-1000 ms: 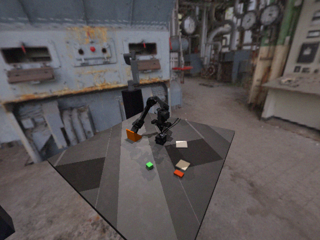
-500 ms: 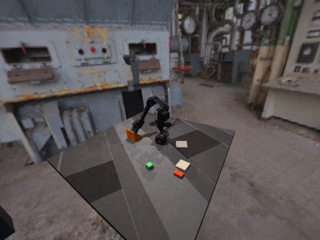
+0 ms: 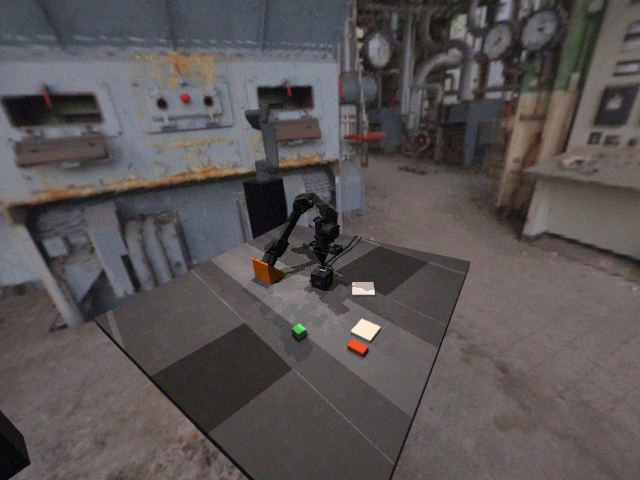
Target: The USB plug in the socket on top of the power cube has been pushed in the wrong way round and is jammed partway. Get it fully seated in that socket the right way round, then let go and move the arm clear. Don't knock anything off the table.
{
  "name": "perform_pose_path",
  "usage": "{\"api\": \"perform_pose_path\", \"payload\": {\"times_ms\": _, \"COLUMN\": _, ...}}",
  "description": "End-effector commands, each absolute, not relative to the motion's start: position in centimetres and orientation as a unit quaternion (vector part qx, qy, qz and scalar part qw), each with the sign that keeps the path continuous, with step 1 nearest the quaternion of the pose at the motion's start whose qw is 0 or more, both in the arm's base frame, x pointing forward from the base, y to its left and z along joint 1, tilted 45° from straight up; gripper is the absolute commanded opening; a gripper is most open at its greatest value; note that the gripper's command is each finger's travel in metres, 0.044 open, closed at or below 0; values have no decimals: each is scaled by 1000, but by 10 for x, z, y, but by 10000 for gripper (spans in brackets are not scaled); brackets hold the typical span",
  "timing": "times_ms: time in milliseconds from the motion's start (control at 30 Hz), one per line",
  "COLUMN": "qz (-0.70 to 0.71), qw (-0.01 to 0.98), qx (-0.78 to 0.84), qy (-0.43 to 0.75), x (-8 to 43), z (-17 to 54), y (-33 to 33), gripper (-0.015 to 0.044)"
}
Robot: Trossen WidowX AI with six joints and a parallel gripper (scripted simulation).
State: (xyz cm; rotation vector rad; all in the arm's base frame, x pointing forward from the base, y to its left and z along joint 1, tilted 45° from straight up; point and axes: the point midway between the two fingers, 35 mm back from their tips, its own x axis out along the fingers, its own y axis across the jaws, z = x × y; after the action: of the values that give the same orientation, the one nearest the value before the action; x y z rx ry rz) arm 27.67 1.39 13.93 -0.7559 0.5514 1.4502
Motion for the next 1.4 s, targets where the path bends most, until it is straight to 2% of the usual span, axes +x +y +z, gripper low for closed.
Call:
{"api": "perform_pose_path", "payload": {"times_ms": 0, "qz": 638, "qw": 651, "qx": -332, "qy": 243, "x": 277, "z": 139, "y": 14, "gripper": 0}}
{"api": "perform_pose_path", "payload": {"times_ms": 1367, "qz": 638, "qw": 651, "qx": -332, "qy": 243, "x": 277, "z": 135, "y": 18, "gripper": 0}}
